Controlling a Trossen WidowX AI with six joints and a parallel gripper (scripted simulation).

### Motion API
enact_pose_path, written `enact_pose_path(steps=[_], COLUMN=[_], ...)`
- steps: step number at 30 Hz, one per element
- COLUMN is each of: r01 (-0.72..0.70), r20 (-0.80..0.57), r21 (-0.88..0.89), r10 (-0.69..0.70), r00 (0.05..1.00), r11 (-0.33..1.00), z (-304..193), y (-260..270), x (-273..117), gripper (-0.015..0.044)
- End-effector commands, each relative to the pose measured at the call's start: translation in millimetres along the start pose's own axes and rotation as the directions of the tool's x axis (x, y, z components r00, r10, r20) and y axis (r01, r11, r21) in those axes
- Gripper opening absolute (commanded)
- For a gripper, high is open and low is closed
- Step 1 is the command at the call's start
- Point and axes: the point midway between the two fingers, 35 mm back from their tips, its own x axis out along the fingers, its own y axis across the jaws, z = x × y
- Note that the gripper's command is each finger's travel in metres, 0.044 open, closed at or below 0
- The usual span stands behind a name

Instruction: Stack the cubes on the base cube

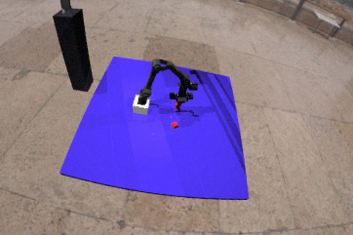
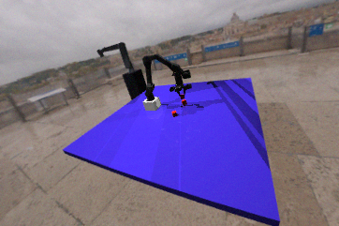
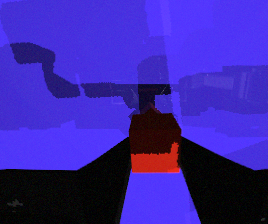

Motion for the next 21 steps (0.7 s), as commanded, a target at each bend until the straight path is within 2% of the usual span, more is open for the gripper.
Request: enact_pose_path(steps=[1, 7, 21], r01=[0.003, 0.003, 0.003], r20=[0.003, 0.003, 0.003], r21=[0.005, 0.008, 0.004], r10=[-0.003, -0.003, -0.003], r00=[1.0, 1.0, 1.0], r11=[1.0, 1.0, 1.0], z=[0.2, 0.1, 0.1], y=[-0.5, -0.7, -0.7], x=[9.8, 24.3, 26.2], gripper=[0.0105, 0.0105, 0.0105])
